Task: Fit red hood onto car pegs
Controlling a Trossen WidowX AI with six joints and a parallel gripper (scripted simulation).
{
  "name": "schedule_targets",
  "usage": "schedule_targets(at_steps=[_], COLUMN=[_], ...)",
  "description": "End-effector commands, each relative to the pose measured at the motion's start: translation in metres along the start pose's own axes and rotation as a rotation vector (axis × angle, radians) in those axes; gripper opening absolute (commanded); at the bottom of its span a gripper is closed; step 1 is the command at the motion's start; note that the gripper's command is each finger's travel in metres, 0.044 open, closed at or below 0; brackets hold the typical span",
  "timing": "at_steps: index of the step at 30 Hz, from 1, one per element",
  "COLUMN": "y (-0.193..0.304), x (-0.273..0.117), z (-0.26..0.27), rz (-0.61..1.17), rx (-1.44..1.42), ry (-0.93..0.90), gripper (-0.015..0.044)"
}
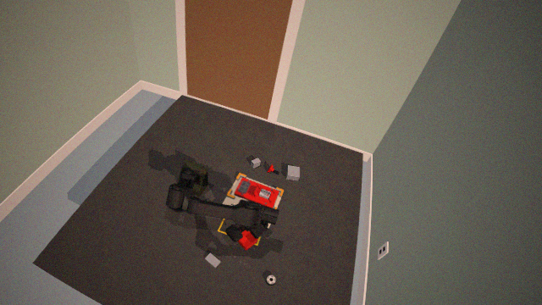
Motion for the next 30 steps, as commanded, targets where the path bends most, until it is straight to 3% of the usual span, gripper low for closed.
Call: schedule_targets(at_steps=[1,30], y=[0.002,0.001], x=[0.005,0.024], z=[0.001,0.001], rz=[0.007,0.007], rx=[-0.009,-0.009], ry=[0.006,0.006], gripper=[0.044,0.044])
Point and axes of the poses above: the point midway between the two fingers, 35 mm back from their tips, its own x axis out along the fingers, its own z axis across the jaws, y = z × x, the point moved 7 cm from there along -x, back along the fingers, and after that the axes turned 10 degrees about -x, right-handed, at the moved point
